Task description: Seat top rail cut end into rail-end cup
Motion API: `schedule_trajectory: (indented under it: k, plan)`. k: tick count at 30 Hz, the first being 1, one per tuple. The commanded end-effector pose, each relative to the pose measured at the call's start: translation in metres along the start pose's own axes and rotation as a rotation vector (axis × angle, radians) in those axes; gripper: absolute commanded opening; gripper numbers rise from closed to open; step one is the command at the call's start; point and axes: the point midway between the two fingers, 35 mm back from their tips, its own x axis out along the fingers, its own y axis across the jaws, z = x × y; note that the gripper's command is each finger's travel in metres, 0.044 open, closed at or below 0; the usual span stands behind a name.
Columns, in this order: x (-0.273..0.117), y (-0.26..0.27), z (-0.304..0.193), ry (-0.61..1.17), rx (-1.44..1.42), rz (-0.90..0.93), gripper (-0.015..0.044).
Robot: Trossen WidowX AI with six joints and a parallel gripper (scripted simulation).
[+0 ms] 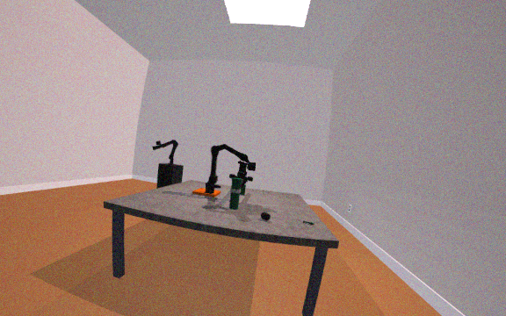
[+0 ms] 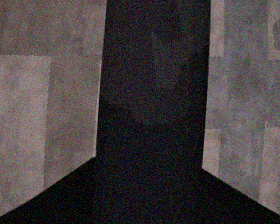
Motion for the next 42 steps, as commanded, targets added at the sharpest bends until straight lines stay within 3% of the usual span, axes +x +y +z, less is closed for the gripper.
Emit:
schedule_trajectory:
  k: [1, 42]
  plan:
    - [-0.002, 0.000, 0.002, 0.000, -0.002, 0.001, 0.0000]
    - [0.002, 0.000, 0.025, 0.007, -0.002, -0.004, 0.0000]
